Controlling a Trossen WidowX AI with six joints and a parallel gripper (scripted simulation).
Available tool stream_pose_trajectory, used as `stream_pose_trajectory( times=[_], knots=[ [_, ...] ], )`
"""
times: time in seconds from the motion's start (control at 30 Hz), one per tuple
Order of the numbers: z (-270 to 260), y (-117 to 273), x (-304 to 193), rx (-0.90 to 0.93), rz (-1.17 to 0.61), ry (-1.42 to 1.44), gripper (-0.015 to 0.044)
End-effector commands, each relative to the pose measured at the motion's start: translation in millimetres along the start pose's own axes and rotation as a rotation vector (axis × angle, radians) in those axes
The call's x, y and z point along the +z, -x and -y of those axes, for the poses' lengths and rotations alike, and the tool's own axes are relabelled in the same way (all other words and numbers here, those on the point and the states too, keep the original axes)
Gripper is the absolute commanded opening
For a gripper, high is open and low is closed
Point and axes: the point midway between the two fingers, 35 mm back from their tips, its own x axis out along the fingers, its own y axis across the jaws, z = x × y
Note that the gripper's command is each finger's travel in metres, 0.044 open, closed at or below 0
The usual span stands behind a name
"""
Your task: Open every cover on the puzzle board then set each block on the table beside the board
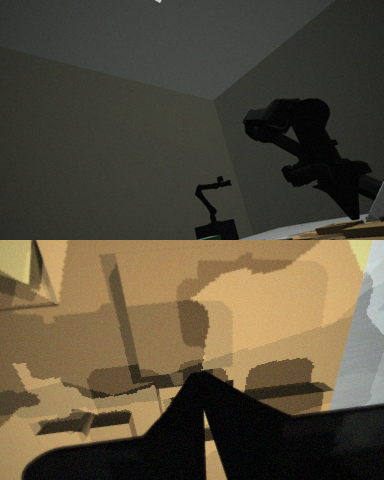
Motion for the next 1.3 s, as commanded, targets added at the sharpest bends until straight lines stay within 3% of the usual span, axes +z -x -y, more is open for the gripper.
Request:
stream_pose_trajectory(
  times=[0.0,0.8,1.27],
  knots=[
    [-2,8,1,0.008,-0.002,-0.008,0.0],
    [0,32,4,0.007,0.005,-0.001,0.0],
    [66,44,-31,0.005,-0.01,-0.002,0.0]
  ],
)
